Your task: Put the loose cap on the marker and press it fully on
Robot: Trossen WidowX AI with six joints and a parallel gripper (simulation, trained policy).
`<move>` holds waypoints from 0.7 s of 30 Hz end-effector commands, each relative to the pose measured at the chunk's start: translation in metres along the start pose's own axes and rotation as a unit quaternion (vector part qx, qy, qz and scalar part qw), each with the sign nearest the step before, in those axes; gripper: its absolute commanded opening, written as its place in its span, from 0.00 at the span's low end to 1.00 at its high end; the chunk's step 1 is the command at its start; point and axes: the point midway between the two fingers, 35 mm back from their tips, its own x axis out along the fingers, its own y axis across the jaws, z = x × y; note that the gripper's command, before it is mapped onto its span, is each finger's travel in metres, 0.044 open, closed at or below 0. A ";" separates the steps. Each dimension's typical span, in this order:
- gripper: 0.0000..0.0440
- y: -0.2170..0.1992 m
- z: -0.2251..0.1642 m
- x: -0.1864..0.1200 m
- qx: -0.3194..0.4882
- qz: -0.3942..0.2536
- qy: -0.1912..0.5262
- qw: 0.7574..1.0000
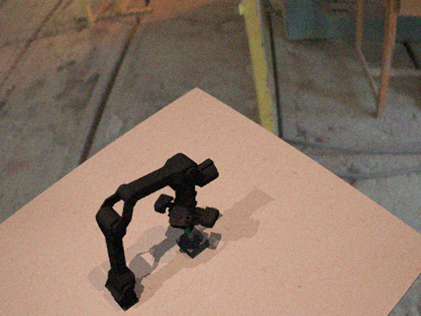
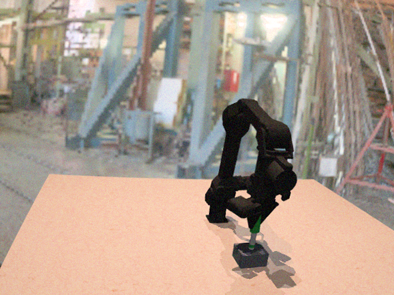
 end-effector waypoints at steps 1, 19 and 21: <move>0.00 -0.001 0.000 0.009 -0.007 -0.007 -0.004 1.000; 0.00 -0.001 -0.001 0.047 -0.038 -0.020 -0.011 0.999; 0.00 -0.001 -0.001 0.050 -0.042 -0.020 -0.011 0.999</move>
